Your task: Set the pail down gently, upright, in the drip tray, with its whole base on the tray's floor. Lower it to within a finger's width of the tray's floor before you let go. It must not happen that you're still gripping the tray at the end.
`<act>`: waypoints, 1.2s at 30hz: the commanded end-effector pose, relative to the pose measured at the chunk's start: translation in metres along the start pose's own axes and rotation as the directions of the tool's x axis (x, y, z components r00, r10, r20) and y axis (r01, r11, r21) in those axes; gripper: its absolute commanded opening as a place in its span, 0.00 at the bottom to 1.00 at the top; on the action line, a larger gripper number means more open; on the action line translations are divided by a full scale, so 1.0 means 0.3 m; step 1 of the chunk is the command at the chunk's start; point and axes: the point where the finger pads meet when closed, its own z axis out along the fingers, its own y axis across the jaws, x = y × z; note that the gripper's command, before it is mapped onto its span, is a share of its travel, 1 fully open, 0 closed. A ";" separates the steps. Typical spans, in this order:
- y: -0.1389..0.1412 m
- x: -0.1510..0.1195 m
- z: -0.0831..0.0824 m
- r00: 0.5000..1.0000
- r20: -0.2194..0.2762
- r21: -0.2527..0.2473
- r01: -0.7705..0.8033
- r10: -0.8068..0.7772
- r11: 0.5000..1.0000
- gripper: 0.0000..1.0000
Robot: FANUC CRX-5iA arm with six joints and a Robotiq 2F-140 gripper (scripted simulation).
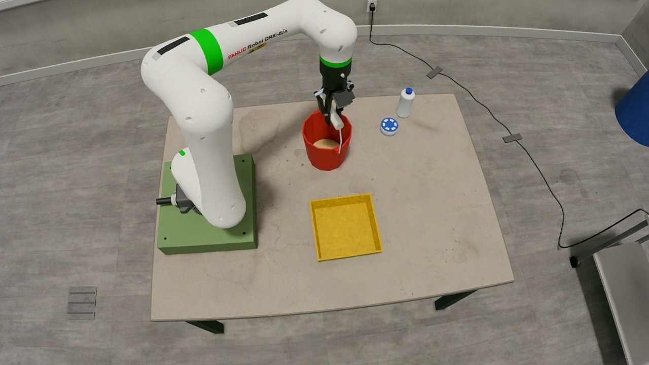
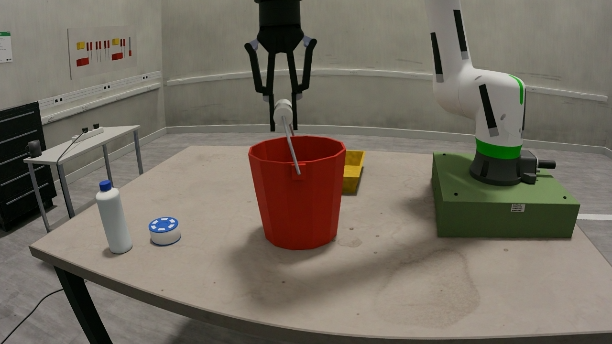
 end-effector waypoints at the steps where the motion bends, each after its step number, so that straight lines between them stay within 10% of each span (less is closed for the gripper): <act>1: -0.002 0.000 -0.008 1.000 0.000 0.003 0.000 0.000 1.000 0.10; 36: -0.002 0.000 -0.149 1.000 0.000 0.003 0.000 0.000 1.000 0.10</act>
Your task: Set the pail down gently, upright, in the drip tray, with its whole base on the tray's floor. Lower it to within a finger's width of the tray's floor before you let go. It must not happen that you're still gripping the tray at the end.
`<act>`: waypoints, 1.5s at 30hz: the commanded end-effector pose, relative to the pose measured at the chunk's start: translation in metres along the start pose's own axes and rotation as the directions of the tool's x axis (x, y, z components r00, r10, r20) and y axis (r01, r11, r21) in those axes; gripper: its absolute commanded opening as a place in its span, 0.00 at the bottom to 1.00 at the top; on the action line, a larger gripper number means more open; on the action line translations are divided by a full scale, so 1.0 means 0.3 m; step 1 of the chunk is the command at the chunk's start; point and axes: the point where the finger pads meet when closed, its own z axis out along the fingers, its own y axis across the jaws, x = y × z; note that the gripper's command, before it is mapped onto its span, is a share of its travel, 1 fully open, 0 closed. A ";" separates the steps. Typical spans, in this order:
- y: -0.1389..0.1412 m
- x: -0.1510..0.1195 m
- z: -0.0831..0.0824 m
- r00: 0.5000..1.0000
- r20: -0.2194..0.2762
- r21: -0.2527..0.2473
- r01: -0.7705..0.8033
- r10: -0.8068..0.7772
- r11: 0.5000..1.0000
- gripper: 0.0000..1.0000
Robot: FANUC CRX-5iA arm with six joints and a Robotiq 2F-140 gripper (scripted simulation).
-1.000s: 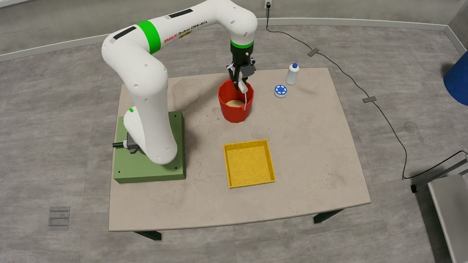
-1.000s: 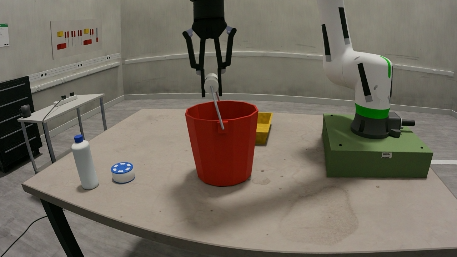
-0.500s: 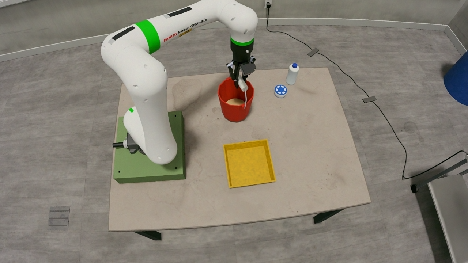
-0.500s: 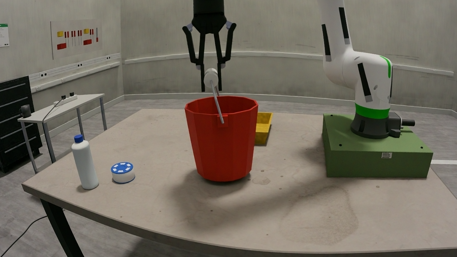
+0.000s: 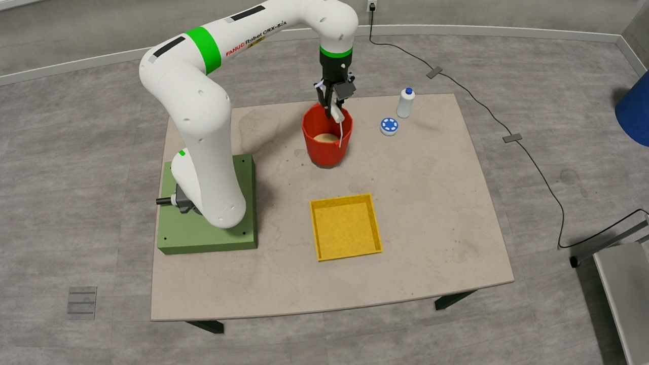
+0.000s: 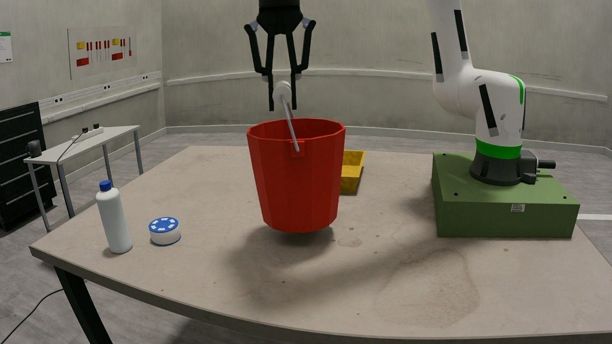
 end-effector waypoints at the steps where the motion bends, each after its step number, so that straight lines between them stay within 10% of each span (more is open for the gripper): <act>1: -0.001 0.000 -0.030 1.000 0.000 0.002 0.000 0.000 1.000 0.10; 45: -0.001 0.000 -0.175 1.000 0.000 0.002 0.000 0.000 1.000 0.10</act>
